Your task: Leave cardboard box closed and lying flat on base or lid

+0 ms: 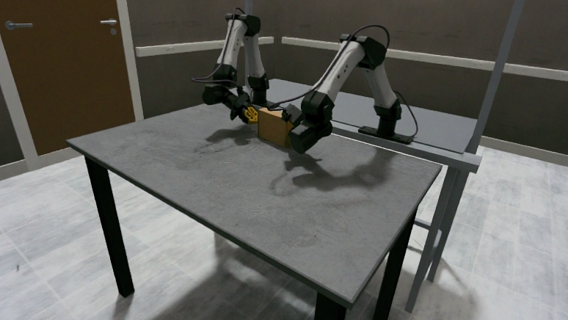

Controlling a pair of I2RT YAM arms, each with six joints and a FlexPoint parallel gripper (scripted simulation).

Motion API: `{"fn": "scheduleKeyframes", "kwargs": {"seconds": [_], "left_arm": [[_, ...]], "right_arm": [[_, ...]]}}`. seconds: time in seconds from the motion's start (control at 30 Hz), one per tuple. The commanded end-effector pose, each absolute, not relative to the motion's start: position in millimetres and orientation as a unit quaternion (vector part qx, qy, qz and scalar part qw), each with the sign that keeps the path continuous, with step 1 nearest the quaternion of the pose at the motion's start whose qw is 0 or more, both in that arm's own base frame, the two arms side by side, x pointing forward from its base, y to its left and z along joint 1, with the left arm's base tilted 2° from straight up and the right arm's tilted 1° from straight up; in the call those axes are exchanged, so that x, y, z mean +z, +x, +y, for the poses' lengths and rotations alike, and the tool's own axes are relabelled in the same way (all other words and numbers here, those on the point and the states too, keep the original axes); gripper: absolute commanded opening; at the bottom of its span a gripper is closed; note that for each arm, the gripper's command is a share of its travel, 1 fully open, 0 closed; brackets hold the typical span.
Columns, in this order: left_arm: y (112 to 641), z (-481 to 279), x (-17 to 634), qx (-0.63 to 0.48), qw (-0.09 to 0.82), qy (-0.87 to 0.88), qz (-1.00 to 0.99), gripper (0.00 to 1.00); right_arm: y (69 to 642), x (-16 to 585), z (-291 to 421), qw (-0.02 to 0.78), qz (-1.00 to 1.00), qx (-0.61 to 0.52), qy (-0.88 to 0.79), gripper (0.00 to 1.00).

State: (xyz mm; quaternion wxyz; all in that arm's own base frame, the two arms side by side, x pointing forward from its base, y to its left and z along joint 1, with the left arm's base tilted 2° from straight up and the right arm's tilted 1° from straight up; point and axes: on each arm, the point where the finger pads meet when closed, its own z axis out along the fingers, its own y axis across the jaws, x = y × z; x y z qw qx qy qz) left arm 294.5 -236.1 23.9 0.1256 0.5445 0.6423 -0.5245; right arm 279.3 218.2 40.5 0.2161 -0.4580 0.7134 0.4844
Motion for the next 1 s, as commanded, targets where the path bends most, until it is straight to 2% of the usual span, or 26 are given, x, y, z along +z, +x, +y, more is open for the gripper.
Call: {"fn": "scheduleKeyframes", "kwargs": {"seconds": [0.0, 0.97], "left_arm": [[303.0, -237.3, 37.1, -0.519, 0.145, 0.549, 0.639, 0.00], [295.3, -240.4, 31.2, -0.523, 0.137, 0.546, 0.640, 0.00]], "right_arm": [[276.9, 42.3, 220.9, 0.219, 0.709, 0.491, -0.456, 0.00], [278.1, 40.9, 224.7, 0.219, 0.709, 0.490, -0.457, 0.00]]}}
